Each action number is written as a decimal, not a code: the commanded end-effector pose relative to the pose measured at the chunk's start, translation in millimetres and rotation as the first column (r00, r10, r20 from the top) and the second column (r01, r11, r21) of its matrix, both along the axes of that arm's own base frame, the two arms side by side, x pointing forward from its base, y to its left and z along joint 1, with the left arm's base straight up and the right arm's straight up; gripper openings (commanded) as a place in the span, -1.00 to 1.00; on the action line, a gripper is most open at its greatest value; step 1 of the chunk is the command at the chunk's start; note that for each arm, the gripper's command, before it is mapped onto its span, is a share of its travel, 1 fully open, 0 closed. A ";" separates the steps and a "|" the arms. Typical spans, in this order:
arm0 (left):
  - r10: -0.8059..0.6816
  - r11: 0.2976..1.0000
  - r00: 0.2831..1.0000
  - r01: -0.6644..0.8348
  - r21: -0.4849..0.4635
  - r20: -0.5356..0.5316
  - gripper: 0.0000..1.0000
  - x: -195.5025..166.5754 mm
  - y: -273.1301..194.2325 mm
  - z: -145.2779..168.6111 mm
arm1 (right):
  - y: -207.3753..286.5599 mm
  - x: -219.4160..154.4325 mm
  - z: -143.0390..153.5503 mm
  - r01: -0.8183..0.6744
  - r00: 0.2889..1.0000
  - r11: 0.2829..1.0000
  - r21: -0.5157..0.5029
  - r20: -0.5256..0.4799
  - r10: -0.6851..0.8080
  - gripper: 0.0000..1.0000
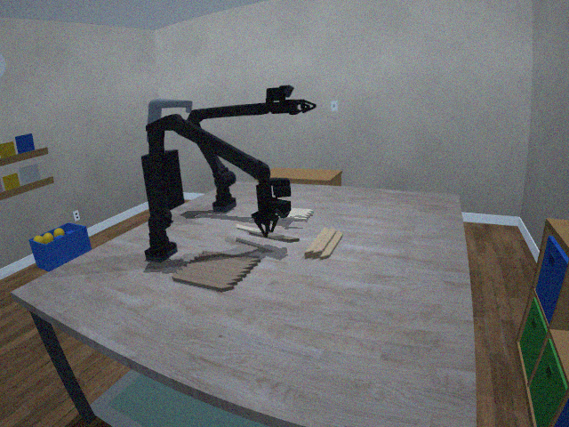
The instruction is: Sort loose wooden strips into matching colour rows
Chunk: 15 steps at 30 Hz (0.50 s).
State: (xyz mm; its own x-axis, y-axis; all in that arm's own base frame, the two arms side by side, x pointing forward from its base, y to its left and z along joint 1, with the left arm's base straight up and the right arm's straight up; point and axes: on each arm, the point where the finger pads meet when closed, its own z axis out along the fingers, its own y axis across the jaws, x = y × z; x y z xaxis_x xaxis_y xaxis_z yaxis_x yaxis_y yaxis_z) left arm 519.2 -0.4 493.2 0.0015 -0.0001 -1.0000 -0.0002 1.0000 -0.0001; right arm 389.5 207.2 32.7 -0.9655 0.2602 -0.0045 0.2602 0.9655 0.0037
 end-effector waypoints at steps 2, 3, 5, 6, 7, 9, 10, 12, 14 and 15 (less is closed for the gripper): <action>0.004 1.000 1.000 -0.004 0.010 0.007 1.00 3.9 3.1 6.3 | 11.7 -0.7 -4.0 -0.076 0.997 0.997 0.004 0.007 0.076 -1.00; 0.003 1.000 1.000 -0.004 0.010 0.005 1.00 4.0 3.0 5.2 | 13.1 -1.6 -4.0 -0.098 0.995 0.995 0.004 0.007 0.098 -1.00; 0.003 1.000 1.000 -0.003 0.010 0.001 1.00 4.0 2.9 3.1 | 21.3 1.6 10.0 -0.156 0.987 0.988 0.016 0.041 0.156 -1.00; 0.003 1.000 1.000 -0.003 0.010 0.001 1.00 4.0 2.9 3.1 | 21.3 1.6 10.0 -0.156 0.987 0.988 0.016 0.041 0.156 -1.00; 0.003 1.000 1.000 -0.003 0.010 0.001 1.00 4.0 2.9 3.1 | 21.3 1.6 10.0 -0.156 0.987 0.988 0.016 0.041 0.156 -1.00; 0.003 1.000 1.000 -0.003 0.010 -0.002 1.00 4.0 2.8 1.0 | 23.8 -4.8 11.3 -0.218 0.975 0.976 0.014 0.043 0.218 -1.00; 0.003 1.000 1.000 -0.003 0.010 -0.004 1.00 4.0 2.7 -0.1 | 24.4 -6.7 11.5 -0.236 0.971 0.972 0.012 0.041 0.235 -1.00; 0.003 1.000 1.000 -0.003 0.010 -0.007 1.00 4.1 2.6 -2.3 | 25.8 -8.4 11.4 -0.261 0.965 0.965 0.010 0.040 0.261 -1.00; 0.002 1.000 1.000 -0.002 0.010 -0.011 1.00 4.1 2.5 -4.4 | 29.0 -9.7 12.2 -0.300 0.953 0.954 0.010 0.047 0.299 -1.00; 0.002 1.000 1.000 -0.002 0.010 -0.012 1.00 4.1 2.4 -5.5 | 30.8 -10.8 12.3 -0.320 0.947 0.947 0.009 0.047 0.319 -1.00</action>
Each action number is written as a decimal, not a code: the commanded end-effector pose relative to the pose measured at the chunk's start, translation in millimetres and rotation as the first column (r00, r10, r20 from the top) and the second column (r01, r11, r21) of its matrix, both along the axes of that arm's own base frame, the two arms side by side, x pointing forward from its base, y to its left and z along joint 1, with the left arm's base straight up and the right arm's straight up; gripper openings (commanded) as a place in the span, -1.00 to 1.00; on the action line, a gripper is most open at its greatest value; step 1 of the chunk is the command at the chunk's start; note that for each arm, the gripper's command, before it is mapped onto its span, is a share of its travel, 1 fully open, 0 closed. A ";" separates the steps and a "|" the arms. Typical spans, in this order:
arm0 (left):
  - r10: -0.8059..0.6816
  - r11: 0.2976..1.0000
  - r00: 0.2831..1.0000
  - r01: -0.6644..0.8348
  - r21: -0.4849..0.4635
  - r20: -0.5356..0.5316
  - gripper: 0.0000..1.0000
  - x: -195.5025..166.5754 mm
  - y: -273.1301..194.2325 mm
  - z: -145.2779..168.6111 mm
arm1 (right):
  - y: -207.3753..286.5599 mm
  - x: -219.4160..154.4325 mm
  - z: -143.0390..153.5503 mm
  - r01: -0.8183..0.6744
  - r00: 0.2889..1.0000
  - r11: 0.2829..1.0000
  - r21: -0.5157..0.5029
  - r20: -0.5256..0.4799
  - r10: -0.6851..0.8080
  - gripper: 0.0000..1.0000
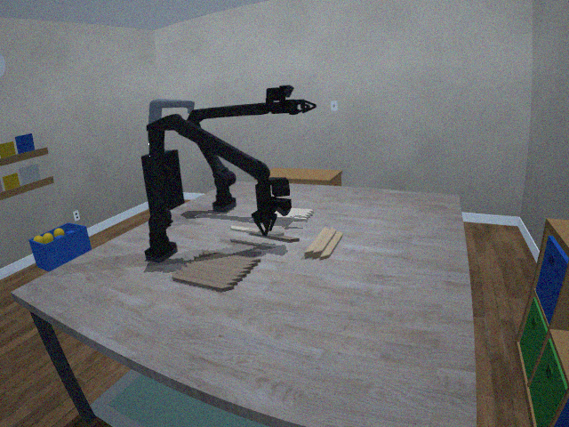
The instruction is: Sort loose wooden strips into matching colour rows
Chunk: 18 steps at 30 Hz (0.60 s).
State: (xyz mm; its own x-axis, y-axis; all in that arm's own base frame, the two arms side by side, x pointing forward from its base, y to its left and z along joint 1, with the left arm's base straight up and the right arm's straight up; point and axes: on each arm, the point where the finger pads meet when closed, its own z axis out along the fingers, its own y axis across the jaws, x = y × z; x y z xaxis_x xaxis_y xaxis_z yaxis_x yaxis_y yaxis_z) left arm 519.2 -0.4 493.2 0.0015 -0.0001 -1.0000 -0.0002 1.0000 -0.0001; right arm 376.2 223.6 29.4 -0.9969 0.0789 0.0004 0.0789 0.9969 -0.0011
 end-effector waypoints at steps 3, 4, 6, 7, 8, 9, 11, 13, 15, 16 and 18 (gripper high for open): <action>0.002 1.000 1.000 -0.002 0.010 -0.017 1.00 4.1 2.2 -8.7 | 19.0 -0.7 16.1 -0.200 0.979 0.979 0.022 0.053 0.199 -1.00; 0.002 1.000 1.000 -0.002 0.010 -0.019 1.00 4.1 2.2 -9.7 | 20.8 -1.8 16.0 -0.221 0.974 0.975 0.021 0.053 0.220 -1.00; 0.002 1.000 1.000 -0.001 0.010 -0.022 1.00 4.1 2.0 -11.4 | 23.7 -5.0 15.5 -0.261 0.964 0.965 0.019 0.052 0.260 -1.00; 0.001 1.000 1.000 -0.001 0.010 -0.022 1.00 4.1 2.0 -11.5 | 25.2 -8.0 10.0 -0.283 0.959 0.959 0.015 0.040 0.282 -1.00; 0.001 1.000 1.000 -0.001 0.010 -0.022 1.00 4.1 2.0 -11.5 | 25.2 -8.0 10.0 -0.283 0.959 0.959 0.015 0.040 0.282 -1.00; 0.001 1.000 1.000 -0.001 0.010 -0.022 1.00 4.1 2.0 -11.5 | 25.2 -8.0 10.0 -0.283 0.959 0.959 0.015 0.040 0.282 -1.00; 0.001 1.000 1.000 -0.001 0.010 -0.021 1.00 4.1 1.9 -10.9 | 27.2 -12.6 7.1 -0.322 0.947 0.947 0.010 0.029 0.321 -1.00; 0.001 1.000 1.000 -0.001 0.010 -0.022 1.00 4.1 1.7 -11.8 | 30.0 -13.8 11.8 -0.351 0.936 0.936 0.012 0.039 0.351 -1.00; 0.001 1.000 1.000 0.000 0.010 -0.022 1.00 4.1 1.6 -11.9 | 35.4 -15.1 14.9 -0.394 0.918 0.919 0.015 0.054 0.393 -1.00; 0.001 1.000 1.000 0.000 0.010 -0.023 1.00 4.1 1.6 -11.9 | 37.0 -16.5 14.8 -0.413 0.910 0.911 0.014 0.055 0.411 -1.00; 0.000 1.000 1.000 0.000 0.011 -0.017 1.00 4.1 1.4 -8.7 | 40.9 -19.9 14.9 -0.453 0.891 0.892 0.012 0.056 0.451 -1.00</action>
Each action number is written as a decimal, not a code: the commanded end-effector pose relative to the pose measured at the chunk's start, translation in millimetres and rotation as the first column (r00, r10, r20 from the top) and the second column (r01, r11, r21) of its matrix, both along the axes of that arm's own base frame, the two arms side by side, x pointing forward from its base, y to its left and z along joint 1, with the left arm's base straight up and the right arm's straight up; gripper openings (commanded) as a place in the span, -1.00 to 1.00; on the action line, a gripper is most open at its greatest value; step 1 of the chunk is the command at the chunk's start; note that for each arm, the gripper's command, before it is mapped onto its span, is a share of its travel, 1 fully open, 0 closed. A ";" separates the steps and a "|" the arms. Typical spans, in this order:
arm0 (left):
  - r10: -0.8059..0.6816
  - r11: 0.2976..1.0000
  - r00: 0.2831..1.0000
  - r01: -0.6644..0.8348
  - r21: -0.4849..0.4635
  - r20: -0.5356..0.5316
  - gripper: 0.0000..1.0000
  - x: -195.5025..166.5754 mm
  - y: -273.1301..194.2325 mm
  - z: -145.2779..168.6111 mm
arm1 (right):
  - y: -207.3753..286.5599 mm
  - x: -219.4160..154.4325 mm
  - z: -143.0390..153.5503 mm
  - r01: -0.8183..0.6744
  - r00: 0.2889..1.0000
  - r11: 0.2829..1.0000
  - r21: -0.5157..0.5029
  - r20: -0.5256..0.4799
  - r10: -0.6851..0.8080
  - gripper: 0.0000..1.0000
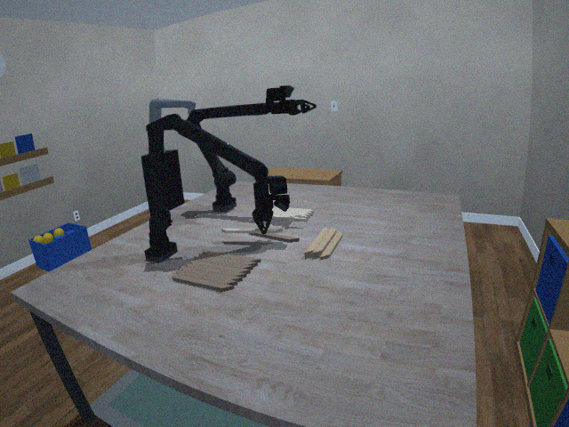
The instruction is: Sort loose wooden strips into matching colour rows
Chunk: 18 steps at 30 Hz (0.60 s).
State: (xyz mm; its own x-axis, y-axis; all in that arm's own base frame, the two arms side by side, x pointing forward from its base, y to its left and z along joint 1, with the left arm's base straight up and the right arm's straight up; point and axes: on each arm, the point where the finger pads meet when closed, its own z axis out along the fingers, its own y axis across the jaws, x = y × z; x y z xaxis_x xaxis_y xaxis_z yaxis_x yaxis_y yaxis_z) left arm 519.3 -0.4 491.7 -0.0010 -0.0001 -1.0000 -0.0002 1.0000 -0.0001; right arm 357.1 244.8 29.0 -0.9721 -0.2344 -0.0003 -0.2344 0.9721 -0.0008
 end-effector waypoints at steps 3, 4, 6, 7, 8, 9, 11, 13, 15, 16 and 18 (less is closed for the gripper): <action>0.000 1.000 1.000 0.000 0.010 0.005 1.00 4.0 1.2 5.0 | 24.4 -5.7 15.3 -0.216 0.975 0.976 0.026 0.049 0.215 -1.00; 0.000 1.000 1.000 0.000 0.010 0.011 1.00 2.2 1.1 8.3 | 25.9 -7.1 15.2 -0.236 0.971 0.971 0.025 0.050 0.235 -1.00; -0.001 1.000 1.000 0.001 0.010 0.017 1.00 1.3 1.0 11.6 | 28.7 -10.3 14.5 -0.277 0.960 0.961 0.023 0.049 0.275 -1.00; -0.001 1.000 1.000 0.001 0.010 0.017 1.00 1.3 1.0 11.6 | 28.7 -10.3 14.5 -0.277 0.960 0.961 0.023 0.049 0.275 -1.00; -0.001 1.000 1.000 0.001 0.010 0.017 1.00 1.3 1.0 11.6 | 28.7 -10.3 14.5 -0.277 0.960 0.961 0.023 0.049 0.275 -1.00; -0.001 1.000 1.000 0.000 0.010 0.032 1.00 -0.6 1.0 20.4 | 28.8 -11.0 9.9 -0.293 0.956 0.956 0.016 0.032 0.292 -1.00; -0.001 1.000 1.000 0.001 0.011 0.025 1.00 0.1 0.8 16.4 | 26.2 -15.5 -1.2 -0.317 0.948 0.948 0.008 0.012 0.317 -1.00; -0.001 1.000 1.000 0.001 0.010 0.031 1.00 -0.8 0.7 19.6 | 31.2 -18.7 -0.4 -0.360 0.933 0.933 0.009 0.018 0.360 -1.00; -0.002 1.000 0.999 0.001 0.010 0.036 1.00 -1.7 0.5 22.8 | 36.1 -21.5 5.8 -0.403 0.915 0.915 0.013 0.033 0.403 -1.00; -0.002 1.000 0.999 0.001 0.011 0.039 1.00 -2.2 0.5 24.4 | 37.9 -22.6 7.7 -0.422 0.906 0.906 0.013 0.037 0.421 -1.00; -0.002 1.000 0.999 0.002 0.011 0.044 1.00 -3.1 0.4 27.6 | 43.3 -25.9 13.0 -0.465 0.885 0.885 0.016 0.051 0.463 -1.00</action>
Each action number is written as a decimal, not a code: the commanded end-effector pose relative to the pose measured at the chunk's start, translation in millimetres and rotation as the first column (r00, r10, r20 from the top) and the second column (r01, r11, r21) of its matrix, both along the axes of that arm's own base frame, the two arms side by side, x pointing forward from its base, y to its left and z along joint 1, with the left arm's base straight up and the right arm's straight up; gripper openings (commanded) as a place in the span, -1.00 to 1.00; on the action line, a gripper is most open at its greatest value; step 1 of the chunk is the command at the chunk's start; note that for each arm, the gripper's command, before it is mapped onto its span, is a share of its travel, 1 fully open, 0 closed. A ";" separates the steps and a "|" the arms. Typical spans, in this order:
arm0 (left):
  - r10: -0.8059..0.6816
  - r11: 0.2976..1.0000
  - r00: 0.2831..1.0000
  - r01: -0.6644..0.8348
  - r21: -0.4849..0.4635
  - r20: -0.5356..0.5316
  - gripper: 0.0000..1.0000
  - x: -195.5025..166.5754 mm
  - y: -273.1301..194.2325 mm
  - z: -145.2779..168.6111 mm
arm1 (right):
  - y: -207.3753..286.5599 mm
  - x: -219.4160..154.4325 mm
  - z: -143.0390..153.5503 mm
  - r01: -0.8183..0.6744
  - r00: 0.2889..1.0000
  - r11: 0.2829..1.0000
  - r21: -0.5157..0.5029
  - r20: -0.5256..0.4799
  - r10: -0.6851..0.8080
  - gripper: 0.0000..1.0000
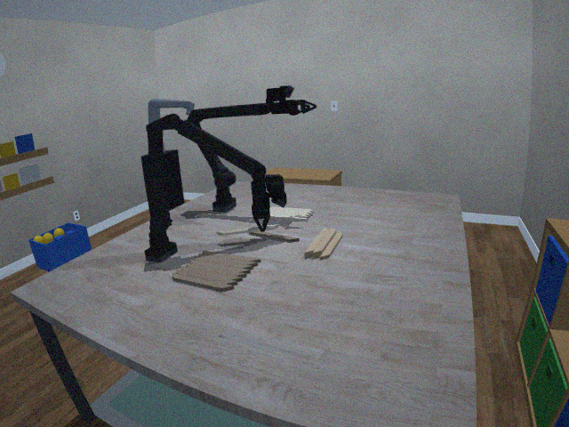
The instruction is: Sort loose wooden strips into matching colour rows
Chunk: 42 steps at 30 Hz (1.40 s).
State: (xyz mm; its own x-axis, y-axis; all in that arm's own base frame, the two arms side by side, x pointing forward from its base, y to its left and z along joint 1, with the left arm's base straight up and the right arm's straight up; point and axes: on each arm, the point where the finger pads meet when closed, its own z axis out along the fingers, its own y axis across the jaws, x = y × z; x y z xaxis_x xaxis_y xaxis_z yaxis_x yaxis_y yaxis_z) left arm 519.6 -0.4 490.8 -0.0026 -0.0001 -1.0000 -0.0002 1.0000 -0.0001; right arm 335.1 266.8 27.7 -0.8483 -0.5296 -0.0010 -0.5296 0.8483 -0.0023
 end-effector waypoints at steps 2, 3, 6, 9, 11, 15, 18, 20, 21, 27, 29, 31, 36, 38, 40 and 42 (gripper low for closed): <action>-0.002 1.000 0.999 0.002 0.011 0.052 1.00 -4.4 0.2 31.7 | 25.0 -8.1 14.2 -0.205 0.978 0.978 0.031 0.042 0.204 -1.00; -0.003 1.000 0.999 0.002 0.010 0.054 1.00 -4.8 0.2 33.3 | 26.3 -9.8 14.0 -0.225 0.974 0.974 0.030 0.042 0.224 -1.00; -0.003 1.000 0.998 0.002 0.011 0.060 1.00 -5.8 0.0 36.4 | 27.8 -14.1 13.9 -0.265 0.964 0.964 0.027 0.038 0.264 -1.00; -0.003 1.000 0.998 0.002 0.011 0.066 1.00 -6.8 -0.1 39.6 | 30.8 -16.6 13.8 -0.304 0.952 0.952 0.027 0.042 0.303 -1.00; -0.004 1.000 0.997 0.003 0.011 0.071 1.00 -7.8 -0.2 42.8 | 28.5 -15.2 10.0 -0.322 0.946 0.946 0.022 0.038 0.321 -1.00; -0.004 1.000 0.997 0.003 0.011 0.073 1.00 -5.9 -0.5 44.4 | 36.0 -24.9 9.1 -0.409 0.912 0.912 0.018 0.037 0.408 -1.00; -0.005 1.000 0.998 0.004 0.011 0.062 1.00 0.4 -0.7 39.6 | 42.1 -31.5 12.3 -0.472 0.881 0.882 0.019 0.043 0.470 -1.00; -0.005 1.000 0.998 0.004 0.011 0.062 1.00 1.3 -0.8 40.2 | 46.4 -34.8 12.9 -0.511 0.859 0.859 0.019 0.049 0.510 -1.00; -0.005 1.000 0.998 0.004 0.011 0.063 1.00 1.8 -0.9 40.7 | 47.6 -36.6 12.7 -0.528 0.848 0.849 0.019 0.049 0.527 -1.00; -0.005 1.000 0.998 0.005 0.011 0.069 1.00 1.8 -1.1 44.5 | 42.7 -38.3 4.5 -0.572 0.820 0.820 0.009 0.027 0.572 -1.00; -0.006 1.000 0.997 0.005 0.011 0.072 1.00 1.8 -1.2 46.5 | 48.1 -45.0 1.8 -0.614 0.789 0.789 0.007 0.023 0.614 -1.00; -0.006 1.000 0.997 0.005 0.011 0.075 1.00 1.7 -1.3 48.5 | 51.8 -49.2 3.8 -0.651 0.759 0.759 0.007 0.030 0.650 -1.00; -0.006 1.000 0.997 0.005 0.011 0.077 1.00 1.9 -1.6 49.6 | 62.8 -59.0 11.3 -0.734 0.679 0.680 0.007 0.051 0.732 -1.00; -0.007 1.000 0.997 0.006 0.011 0.071 1.00 2.2 -1.7 46.2 | 64.5 -62.8 10.7 -0.761 0.648 0.649 0.006 0.049 0.760 -1.00; -0.007 1.000 0.998 0.006 0.011 0.062 1.00 2.6 -1.8 40.5 | 65.0 -64.1 11.0 -0.773 0.633 0.634 0.005 0.050 0.772 -1.00; -0.007 1.000 0.999 0.006 0.011 0.039 1.00 3.2 -1.8 26.2 | 66.5 -62.3 14.3 -0.783 0.622 0.622 0.004 0.050 0.782 -1.00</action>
State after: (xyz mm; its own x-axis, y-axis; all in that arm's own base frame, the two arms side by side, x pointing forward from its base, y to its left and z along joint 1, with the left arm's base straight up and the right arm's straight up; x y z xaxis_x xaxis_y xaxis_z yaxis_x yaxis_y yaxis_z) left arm 518.9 -0.4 493.7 0.0024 -0.0001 -1.0000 -0.0001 1.0000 -0.0001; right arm 269.3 319.2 24.2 -0.2240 -0.9746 -0.0001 -0.9746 0.2240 0.0013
